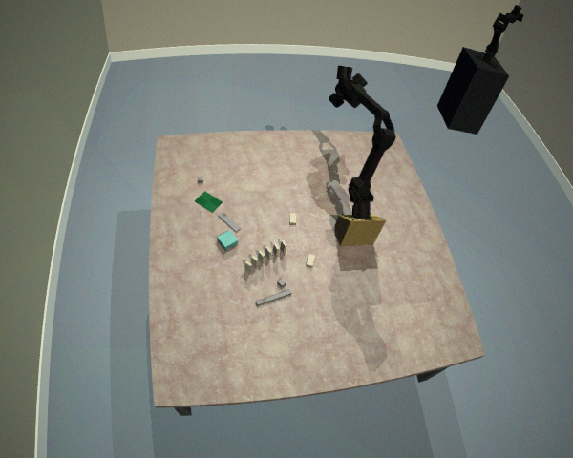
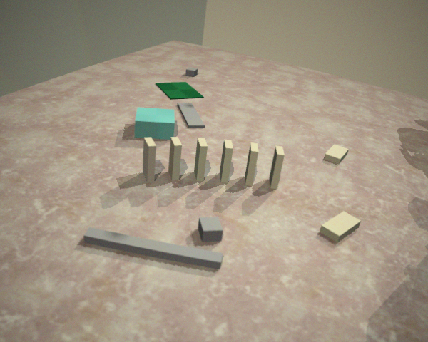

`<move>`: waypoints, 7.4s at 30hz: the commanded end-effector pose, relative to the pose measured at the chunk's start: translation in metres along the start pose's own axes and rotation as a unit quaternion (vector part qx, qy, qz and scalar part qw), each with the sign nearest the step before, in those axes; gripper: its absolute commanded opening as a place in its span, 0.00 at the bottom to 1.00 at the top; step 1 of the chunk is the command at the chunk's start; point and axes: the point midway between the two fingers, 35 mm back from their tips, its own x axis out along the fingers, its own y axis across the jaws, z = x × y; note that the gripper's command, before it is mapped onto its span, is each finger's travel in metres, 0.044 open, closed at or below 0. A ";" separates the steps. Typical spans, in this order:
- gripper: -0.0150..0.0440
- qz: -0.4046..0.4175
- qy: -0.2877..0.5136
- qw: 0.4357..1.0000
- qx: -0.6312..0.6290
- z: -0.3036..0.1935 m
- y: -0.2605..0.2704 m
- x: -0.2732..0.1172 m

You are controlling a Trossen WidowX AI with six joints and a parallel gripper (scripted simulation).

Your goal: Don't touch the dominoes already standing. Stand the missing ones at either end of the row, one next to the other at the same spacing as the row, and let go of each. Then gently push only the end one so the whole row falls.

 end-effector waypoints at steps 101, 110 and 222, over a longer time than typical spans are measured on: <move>1.00 0.312 0.397 -0.789 -0.351 0.473 -0.463 -0.437; 1.00 0.312 0.397 -0.789 -0.351 0.474 -0.465 -0.436; 0.44 0.320 0.721 -0.613 -0.036 0.535 -0.394 -0.572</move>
